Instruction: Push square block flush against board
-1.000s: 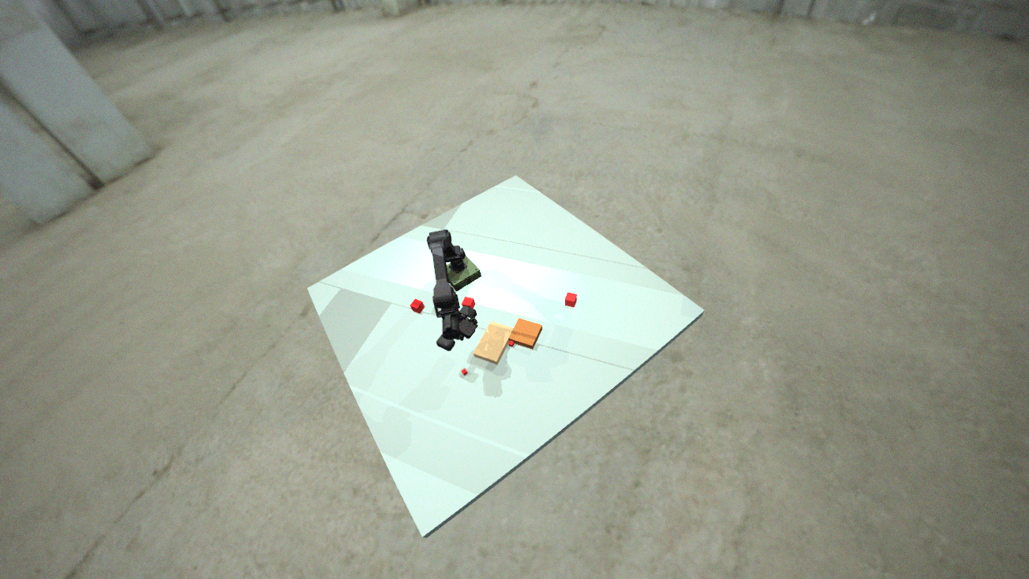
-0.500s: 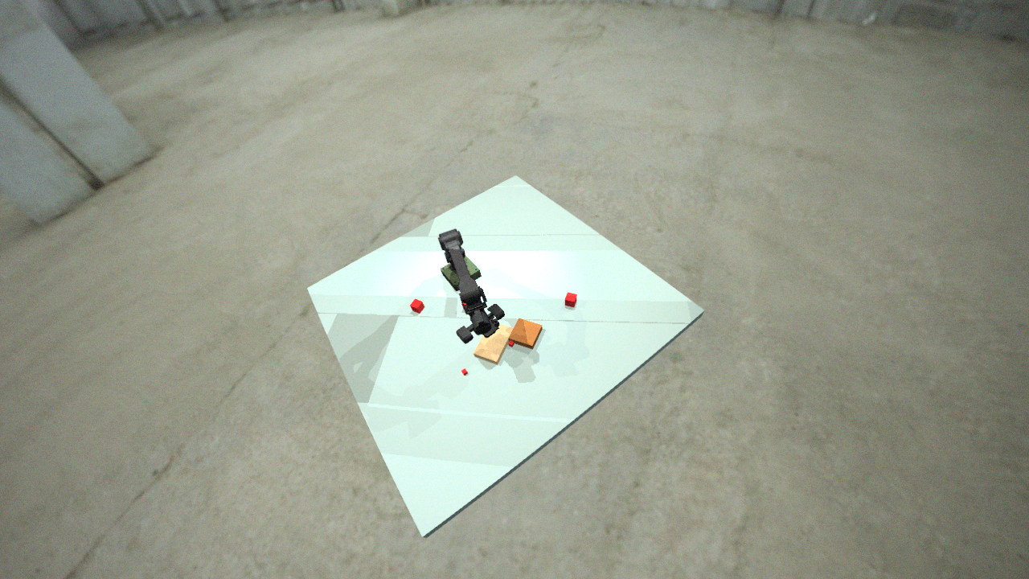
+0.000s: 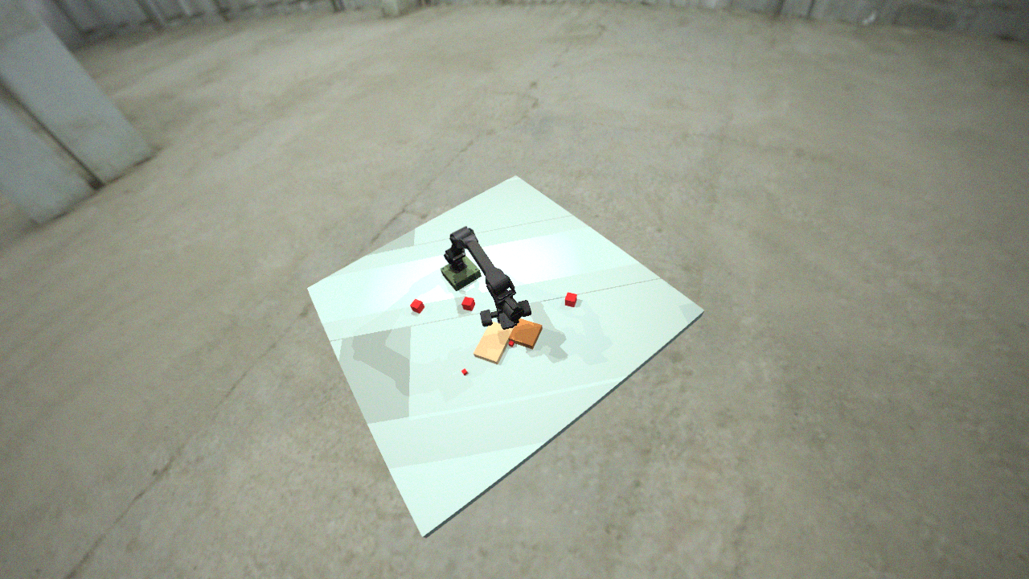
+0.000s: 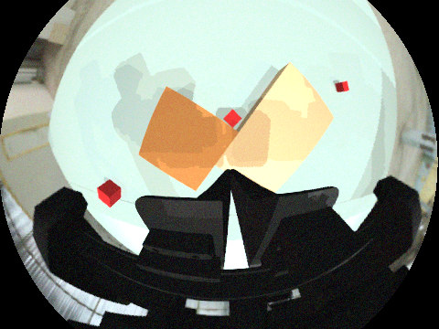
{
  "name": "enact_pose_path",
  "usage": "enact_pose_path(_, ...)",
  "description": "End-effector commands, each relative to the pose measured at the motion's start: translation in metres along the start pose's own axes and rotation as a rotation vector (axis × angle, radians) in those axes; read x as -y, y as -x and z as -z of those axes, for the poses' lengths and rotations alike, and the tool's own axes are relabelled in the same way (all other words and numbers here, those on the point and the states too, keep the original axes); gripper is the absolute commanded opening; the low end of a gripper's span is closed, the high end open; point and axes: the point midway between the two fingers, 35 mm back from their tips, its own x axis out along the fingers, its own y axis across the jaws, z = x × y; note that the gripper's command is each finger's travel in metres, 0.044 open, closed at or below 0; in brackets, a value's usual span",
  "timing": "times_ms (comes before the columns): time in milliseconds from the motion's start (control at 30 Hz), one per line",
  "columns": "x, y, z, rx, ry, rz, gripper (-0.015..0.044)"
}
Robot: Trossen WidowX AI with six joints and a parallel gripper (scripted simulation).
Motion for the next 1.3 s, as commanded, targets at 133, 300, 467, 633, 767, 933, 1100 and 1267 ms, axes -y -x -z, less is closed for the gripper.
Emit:
enact_pose_path(133, -0.043, -0.001, 0.013, -0.003, -0.249, 0.001, 0.0000)
enact_pose_path(300, -0.071, -0.001, 0.024, -0.003, -0.418, 0.001, 0.0000)
enact_pose_path(467, -0.098, -0.002, 0.038, -0.003, -0.587, 0.002, 0.0000)
enact_pose_path(633, -0.106, -0.002, 0.042, -0.003, -0.636, 0.002, 0.0000)
enact_pose_path(767, -0.106, -0.014, 0.041, -0.003, -0.636, 0.002, 0.0000)
enact_pose_path(933, -0.106, -0.057, 0.041, -0.003, -0.636, 0.002, 0.0000)
enact_pose_path(1100, -0.105, -0.057, 0.040, -0.002, -0.636, 0.002, 0.0000)
enact_pose_path(1267, -0.102, -0.057, 0.035, -0.002, -0.636, 0.002, 0.0000)
